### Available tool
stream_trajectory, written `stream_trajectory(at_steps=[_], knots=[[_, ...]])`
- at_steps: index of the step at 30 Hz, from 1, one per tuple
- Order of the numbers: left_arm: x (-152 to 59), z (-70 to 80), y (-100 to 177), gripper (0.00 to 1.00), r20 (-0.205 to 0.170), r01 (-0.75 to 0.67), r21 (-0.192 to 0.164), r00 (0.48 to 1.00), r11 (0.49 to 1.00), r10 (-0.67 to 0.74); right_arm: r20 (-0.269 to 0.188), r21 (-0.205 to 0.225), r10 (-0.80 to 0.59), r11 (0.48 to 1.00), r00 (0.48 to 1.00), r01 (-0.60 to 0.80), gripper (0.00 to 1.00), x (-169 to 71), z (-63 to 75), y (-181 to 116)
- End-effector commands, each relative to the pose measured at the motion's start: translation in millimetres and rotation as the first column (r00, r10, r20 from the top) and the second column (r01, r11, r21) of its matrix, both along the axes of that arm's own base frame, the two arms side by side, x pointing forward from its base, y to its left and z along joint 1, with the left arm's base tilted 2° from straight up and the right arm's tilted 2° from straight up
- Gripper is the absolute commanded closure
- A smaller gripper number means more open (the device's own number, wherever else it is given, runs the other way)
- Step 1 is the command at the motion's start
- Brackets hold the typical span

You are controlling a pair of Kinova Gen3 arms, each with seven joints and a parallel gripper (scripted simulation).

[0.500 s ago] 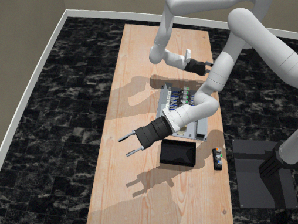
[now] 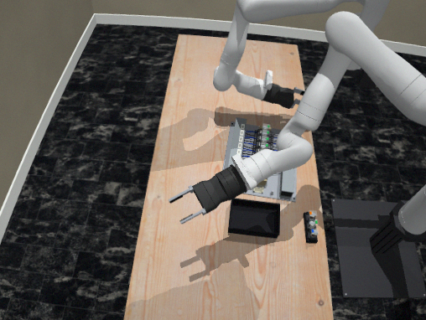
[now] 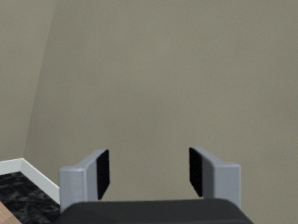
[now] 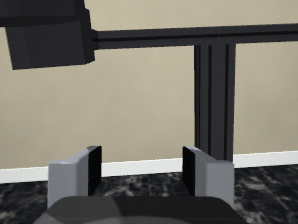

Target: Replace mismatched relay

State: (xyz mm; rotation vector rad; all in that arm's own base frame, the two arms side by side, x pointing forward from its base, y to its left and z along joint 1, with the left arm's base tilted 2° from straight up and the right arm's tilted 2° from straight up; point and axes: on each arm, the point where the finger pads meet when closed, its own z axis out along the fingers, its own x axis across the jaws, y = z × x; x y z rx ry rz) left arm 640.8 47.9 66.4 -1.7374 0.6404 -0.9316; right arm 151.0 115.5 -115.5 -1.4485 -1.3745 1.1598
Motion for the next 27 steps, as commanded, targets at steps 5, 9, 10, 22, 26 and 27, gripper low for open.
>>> stream_trajectory(at_steps=[5,9,10,22,26,27], knots=[[0.5,1.5,-0.1,0.0,0.003,0.0,0.0,1.0,1.0,0.0,0.001,0.001,0.0,1.0,1.0,0.0,0.0,0.5,0.5,0.2],[0.5,1.5,-0.1,0.0,0.003,0.0,0.0,1.0,1.0,0.0,0.001,0.001,0.0,1.0,1.0,0.0,0.0,0.6,0.5,0.2],[0.5,1.5,-0.1,0.0,0.003,0.0,0.0,1.0,1.0,0.0,0.001,0.001,0.0,1.0,1.0,0.0,0.0,0.6,0.5,0.2],[0.5,1.5,-0.1,0.0,0.003,0.0,0.0,1.0,1.0,0.0,0.004,0.001,-0.004,1.0,1.0,0.004,0.0,1.9,0.9,-0.3],[0.5,1.5,-0.1,0.0,0.003,0.0,0.0,1.0,1.0,0.0,0.006,0.002,-0.006,1.0,1.0,0.006,0.0,2.9,1.2,-0.8],[0.5,1.5,-0.1,0.0,0.003,0.0,0.0,1.0,1.0,0.0,0.007,0.002,-0.007,1.0,1.0,0.007,0.0,3.3,1.3,-0.9]])
